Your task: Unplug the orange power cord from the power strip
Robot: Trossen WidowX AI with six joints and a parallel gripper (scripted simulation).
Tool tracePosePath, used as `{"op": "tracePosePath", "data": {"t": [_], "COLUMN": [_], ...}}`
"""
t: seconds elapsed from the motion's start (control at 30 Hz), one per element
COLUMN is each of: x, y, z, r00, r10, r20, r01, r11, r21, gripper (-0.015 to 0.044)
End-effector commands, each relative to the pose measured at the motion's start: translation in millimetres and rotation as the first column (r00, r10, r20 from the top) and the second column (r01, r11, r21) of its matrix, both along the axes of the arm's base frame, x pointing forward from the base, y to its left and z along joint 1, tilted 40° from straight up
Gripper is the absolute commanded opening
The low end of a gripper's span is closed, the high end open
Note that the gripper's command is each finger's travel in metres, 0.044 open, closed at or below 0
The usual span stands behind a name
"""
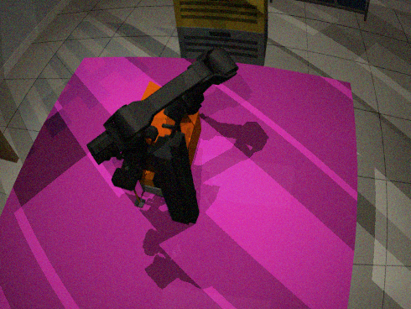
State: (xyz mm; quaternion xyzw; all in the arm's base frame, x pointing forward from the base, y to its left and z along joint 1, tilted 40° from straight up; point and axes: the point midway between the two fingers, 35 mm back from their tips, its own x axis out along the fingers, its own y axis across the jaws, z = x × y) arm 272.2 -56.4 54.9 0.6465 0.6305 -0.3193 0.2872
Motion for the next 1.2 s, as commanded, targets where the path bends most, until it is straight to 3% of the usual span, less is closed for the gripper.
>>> {"op": "tracePosePath", "data": {"t": [0.0,0.37,0.47,0.8,1.17], "x": [-2,-2,0,0,0], "y": [3,9,8,8,-4], "z": [0,-8,-7,-7,-16], "r00": [1.0,1.0,1.0,1.0,1.0], "r10": [-0.005,-0.005,0.001,0.0,-0.001], "r20": [-0.005,-0.005,-0.001,-0.001,-0.001], "r01": [0.005,0.005,-0.001,0.0,0.001], "r11": [1.0,1.0,1.0,1.0,1.0], "r21": [0.005,0.005,0.001,0.0,-0.001], "gripper": [0.016,0.016,0.0081,0.0,0.0]}}
